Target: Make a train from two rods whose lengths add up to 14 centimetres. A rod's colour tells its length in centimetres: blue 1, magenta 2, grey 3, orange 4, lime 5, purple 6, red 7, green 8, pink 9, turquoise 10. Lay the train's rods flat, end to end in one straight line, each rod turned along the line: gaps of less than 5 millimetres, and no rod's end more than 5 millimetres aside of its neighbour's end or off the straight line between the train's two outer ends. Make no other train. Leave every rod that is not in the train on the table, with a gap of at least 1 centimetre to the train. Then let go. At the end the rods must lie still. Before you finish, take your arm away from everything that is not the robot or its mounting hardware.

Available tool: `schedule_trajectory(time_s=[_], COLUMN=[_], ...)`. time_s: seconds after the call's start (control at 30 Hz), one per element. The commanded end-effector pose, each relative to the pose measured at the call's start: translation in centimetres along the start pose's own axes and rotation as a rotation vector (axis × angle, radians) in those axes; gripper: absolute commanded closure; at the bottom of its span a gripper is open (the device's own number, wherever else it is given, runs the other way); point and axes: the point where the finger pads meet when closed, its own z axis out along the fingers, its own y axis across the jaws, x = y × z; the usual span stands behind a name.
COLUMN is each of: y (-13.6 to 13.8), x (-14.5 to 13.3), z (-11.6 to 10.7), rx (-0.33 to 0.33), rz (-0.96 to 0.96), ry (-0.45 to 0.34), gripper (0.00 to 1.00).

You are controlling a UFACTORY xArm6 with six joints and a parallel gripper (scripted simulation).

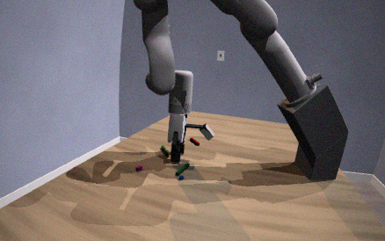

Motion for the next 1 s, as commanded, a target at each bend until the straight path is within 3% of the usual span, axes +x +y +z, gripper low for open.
schedule_trajectory(time_s=[0.0, 0.47, 0.83, 0.97], y=[0.0, 0.0, 0.0, 0.0], x=[-0.1, -0.1, -0.1, -0.1], z=[0.0, -0.4, -6.2, -7.1], rx=[0.0, 0.0, 0.0, 0.0], rz=[0.0, 0.0, 0.0, 0.0], ry=[-0.001, -0.001, -0.001, -0.001], gripper=[0.16, 0.16, 0.16, 0.16])
